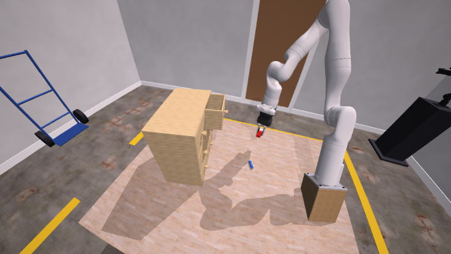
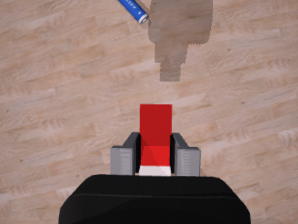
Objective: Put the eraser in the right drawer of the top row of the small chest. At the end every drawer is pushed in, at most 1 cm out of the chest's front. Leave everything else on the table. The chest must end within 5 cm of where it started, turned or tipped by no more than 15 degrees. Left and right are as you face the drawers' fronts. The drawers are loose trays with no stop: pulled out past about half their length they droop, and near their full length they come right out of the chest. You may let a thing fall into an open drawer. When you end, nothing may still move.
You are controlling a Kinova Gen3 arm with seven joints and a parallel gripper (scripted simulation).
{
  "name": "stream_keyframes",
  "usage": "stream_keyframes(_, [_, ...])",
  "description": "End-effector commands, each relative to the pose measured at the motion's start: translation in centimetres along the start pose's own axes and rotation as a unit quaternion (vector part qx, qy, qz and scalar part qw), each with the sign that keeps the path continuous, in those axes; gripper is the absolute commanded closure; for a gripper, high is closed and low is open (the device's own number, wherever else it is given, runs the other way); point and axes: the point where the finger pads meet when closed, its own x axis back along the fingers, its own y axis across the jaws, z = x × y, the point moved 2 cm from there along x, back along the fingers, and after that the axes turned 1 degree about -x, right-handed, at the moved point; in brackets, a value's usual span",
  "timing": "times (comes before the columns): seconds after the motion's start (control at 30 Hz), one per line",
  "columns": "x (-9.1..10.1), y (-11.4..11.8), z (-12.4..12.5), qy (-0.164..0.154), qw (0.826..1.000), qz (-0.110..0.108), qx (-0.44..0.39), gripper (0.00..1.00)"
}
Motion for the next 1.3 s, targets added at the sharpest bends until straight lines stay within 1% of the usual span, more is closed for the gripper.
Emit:
stream_keyframes(0.0, [0.0,0.1,0.1,0.0,1.0,-0.001,0.006,0.55])
stream_keyframes(0.27, [0.1,0.3,0.5,-0.002,0.999,-0.002,0.039,0.55])
stream_keyframes(0.47, [0.1,0.6,1.2,-0.005,0.995,-0.003,0.099,0.55])
stream_keyframes(0.63, [0.2,1.0,2.0,-0.009,0.986,-0.004,0.168,0.55])
stream_keyframes(0.7, [0.2,1.0,2.0,-0.009,0.986,-0.004,0.168,0.55])
stream_keyframes(0.83, [0.2,1.4,2.8,-0.012,0.972,-0.004,0.235,0.55])
stream_keyframes(0.97, [0.2,1.7,3.7,-0.014,0.951,-0.004,0.308,0.55])
stream_keyframes(1.07, [0.2,2.0,4.5,-0.016,0.93,-0.003,0.366,0.55])
stream_keyframes(1.2, [0.2,2.3,5.6,-0.017,0.896,-0.002,0.444,0.55])
stream_keyframes(1.27, [0.2,2.3,5.6,-0.017,0.896,-0.002,0.444,0.55])
